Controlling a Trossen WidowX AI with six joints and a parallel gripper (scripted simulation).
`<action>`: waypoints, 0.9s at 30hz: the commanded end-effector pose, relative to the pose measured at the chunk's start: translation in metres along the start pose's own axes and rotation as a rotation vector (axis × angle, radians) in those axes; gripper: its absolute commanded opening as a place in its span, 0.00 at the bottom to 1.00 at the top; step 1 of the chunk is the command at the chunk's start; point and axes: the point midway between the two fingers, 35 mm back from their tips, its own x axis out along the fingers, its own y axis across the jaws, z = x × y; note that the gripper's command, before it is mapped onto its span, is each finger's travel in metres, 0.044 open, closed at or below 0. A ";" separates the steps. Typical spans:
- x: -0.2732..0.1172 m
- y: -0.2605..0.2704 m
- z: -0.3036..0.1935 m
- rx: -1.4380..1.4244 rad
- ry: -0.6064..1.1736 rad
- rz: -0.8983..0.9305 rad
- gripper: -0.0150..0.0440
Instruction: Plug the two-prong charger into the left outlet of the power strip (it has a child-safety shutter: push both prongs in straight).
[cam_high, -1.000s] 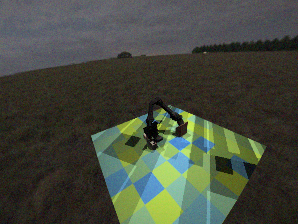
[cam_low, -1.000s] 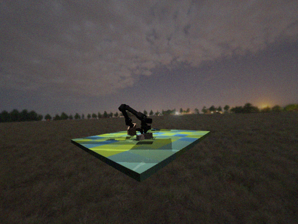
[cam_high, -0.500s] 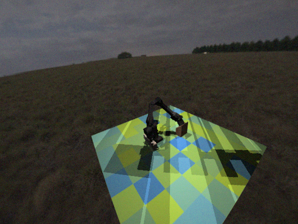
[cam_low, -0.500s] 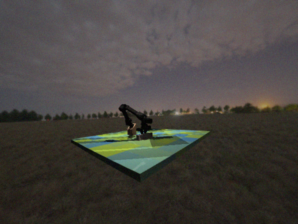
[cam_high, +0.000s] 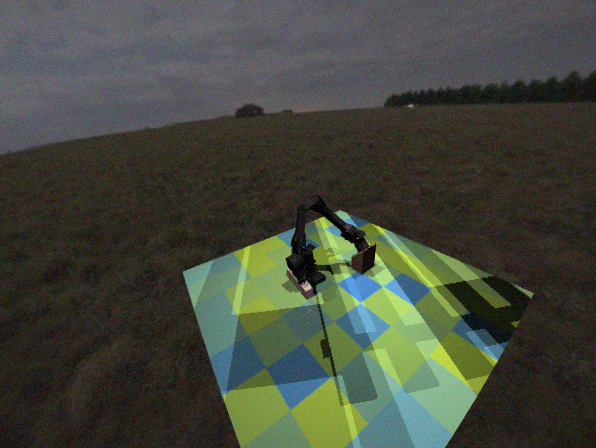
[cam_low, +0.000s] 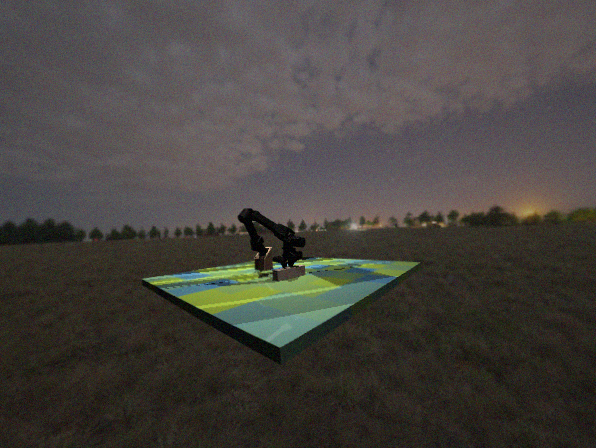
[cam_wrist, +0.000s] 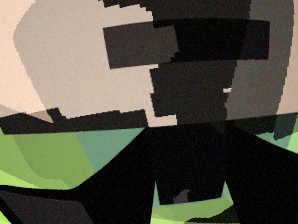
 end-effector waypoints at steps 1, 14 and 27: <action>-0.001 -0.001 0.011 0.022 -0.023 0.003 0.25; -0.001 -0.001 0.012 0.022 -0.023 0.003 0.25; 0.000 -0.001 0.011 0.022 -0.023 0.003 0.25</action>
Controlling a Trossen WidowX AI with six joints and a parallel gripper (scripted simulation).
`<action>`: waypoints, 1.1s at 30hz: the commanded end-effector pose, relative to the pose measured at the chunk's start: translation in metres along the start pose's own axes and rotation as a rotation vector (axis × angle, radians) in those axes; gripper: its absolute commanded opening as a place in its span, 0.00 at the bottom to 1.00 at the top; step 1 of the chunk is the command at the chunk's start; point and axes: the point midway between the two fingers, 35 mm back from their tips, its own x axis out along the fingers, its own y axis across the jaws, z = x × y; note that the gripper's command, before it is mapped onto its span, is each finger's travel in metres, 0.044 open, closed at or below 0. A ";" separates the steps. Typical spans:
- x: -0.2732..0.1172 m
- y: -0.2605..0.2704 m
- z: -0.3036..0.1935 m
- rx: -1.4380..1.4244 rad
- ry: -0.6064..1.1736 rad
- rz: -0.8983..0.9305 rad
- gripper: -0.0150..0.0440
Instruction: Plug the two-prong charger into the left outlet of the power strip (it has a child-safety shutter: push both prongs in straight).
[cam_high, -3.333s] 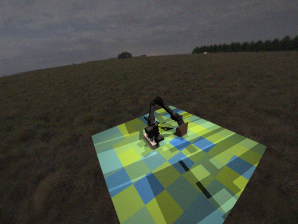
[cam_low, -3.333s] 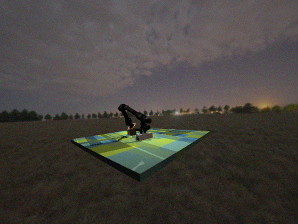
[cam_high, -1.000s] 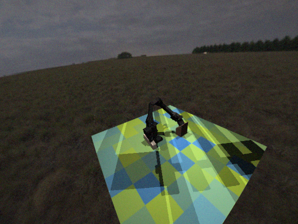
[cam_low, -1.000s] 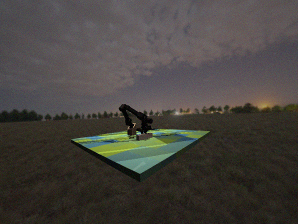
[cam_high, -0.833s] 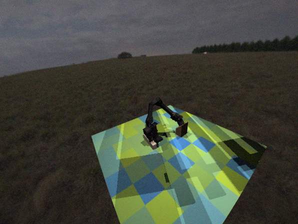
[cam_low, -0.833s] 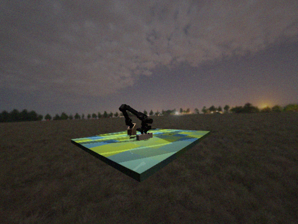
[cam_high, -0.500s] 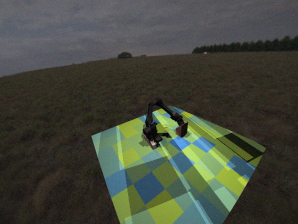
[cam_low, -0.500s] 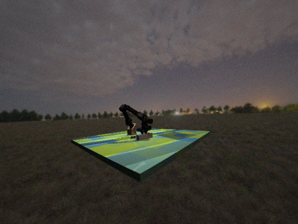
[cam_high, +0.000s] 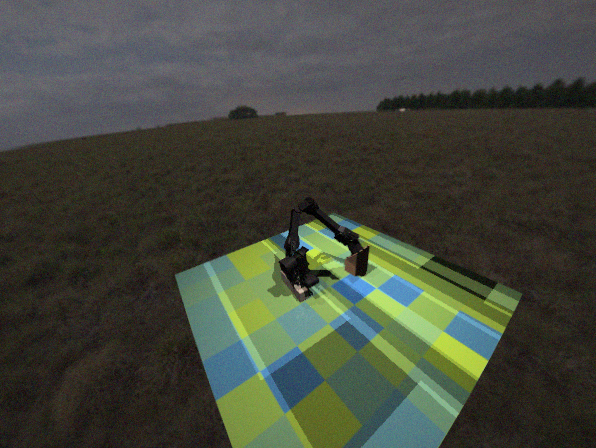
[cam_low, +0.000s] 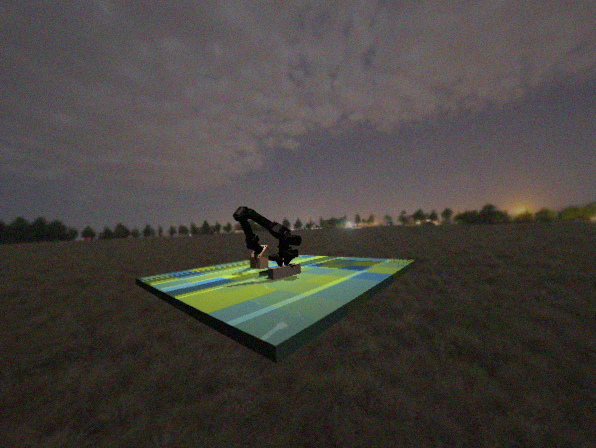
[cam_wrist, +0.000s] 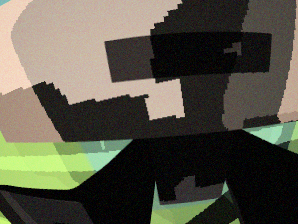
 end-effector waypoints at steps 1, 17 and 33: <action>-0.001 -0.001 0.007 0.022 -0.025 0.003 0.25; -0.002 -0.001 0.005 0.022 -0.025 0.003 0.25; -0.003 -0.001 0.005 0.022 -0.025 0.003 0.25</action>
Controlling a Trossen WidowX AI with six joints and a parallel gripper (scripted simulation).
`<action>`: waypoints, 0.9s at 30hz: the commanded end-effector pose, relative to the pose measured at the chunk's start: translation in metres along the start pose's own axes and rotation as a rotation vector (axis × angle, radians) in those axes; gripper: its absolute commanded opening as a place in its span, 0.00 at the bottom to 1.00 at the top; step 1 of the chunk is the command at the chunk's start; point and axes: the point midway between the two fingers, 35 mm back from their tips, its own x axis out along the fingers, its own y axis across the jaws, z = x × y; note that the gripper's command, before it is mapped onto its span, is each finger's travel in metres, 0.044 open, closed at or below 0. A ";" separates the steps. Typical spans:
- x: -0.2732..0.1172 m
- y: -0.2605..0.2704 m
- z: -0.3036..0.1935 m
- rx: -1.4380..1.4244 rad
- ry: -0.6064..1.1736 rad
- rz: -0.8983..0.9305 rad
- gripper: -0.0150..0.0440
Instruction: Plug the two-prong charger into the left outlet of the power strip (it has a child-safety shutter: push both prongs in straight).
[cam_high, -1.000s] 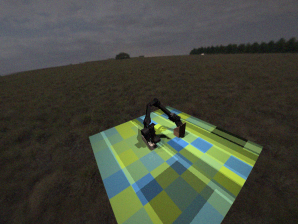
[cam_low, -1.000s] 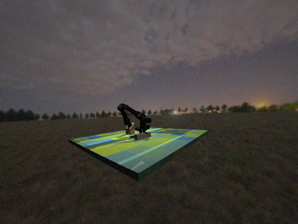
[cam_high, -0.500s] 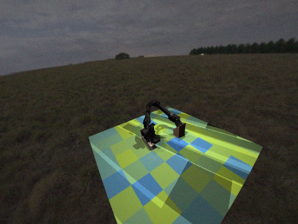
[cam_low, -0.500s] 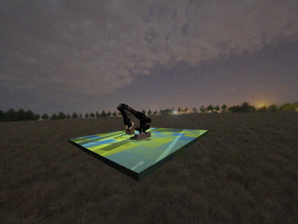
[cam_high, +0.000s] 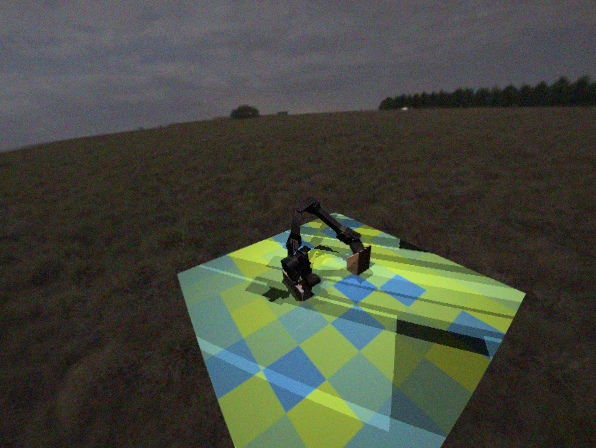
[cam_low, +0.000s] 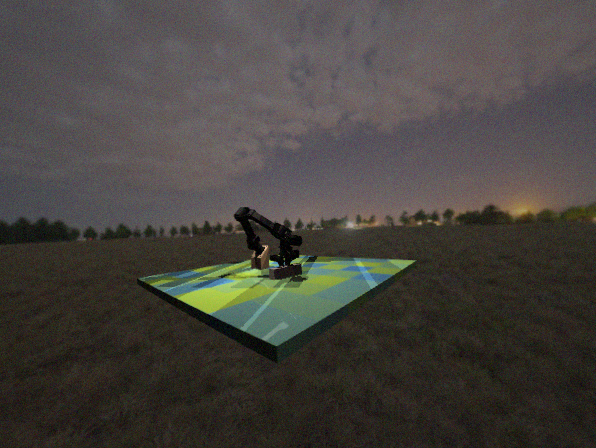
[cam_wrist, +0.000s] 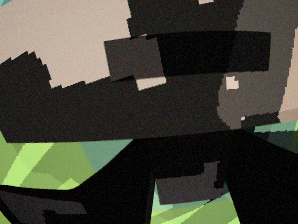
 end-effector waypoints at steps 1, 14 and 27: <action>-0.003 -0.001 0.006 0.014 -0.018 0.001 0.25; -0.005 -0.001 0.006 0.014 -0.018 0.001 0.25; -0.005 -0.001 0.007 0.014 -0.018 0.001 0.25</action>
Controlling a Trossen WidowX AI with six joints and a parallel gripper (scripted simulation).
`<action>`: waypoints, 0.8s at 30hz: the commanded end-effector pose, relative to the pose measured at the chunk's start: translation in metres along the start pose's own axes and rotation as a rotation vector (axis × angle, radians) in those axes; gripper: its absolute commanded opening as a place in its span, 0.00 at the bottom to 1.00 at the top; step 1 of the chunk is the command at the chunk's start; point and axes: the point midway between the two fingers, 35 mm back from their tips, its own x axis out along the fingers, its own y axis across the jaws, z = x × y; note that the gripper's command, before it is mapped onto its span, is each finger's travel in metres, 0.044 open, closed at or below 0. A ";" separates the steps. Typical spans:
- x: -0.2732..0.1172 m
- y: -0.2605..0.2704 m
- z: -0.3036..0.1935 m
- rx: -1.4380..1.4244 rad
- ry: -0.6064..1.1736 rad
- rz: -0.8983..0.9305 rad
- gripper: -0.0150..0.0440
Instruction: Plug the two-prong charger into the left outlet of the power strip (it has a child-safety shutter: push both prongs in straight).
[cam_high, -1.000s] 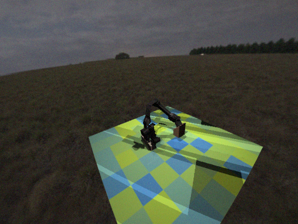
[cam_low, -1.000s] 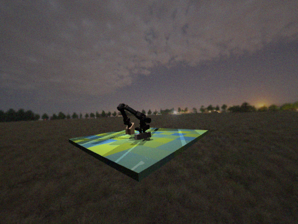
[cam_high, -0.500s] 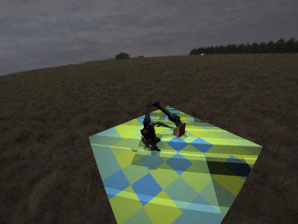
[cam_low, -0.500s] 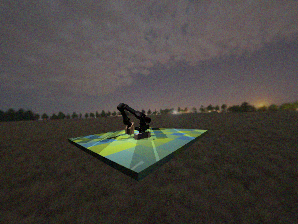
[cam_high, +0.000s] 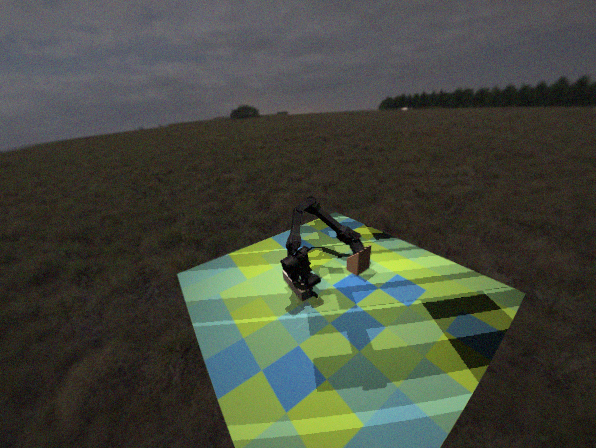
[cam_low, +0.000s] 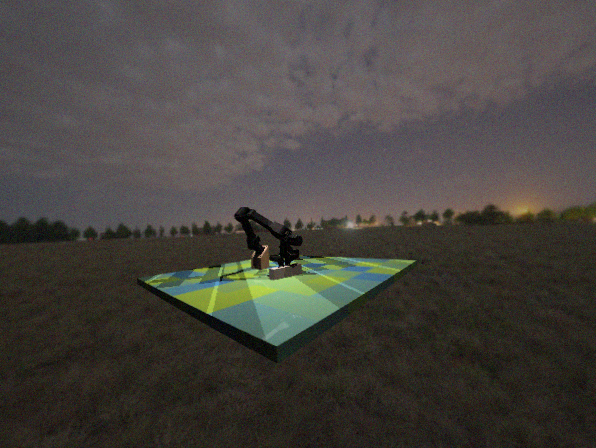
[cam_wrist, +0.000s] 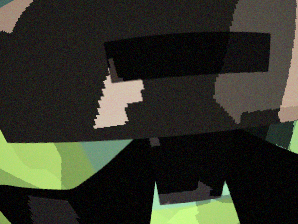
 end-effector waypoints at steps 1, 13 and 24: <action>-0.004 -0.001 0.007 0.013 -0.022 0.000 0.25; -0.002 -0.001 0.007 0.013 -0.022 0.000 0.25; 0.000 0.000 0.000 -0.002 0.002 0.000 0.25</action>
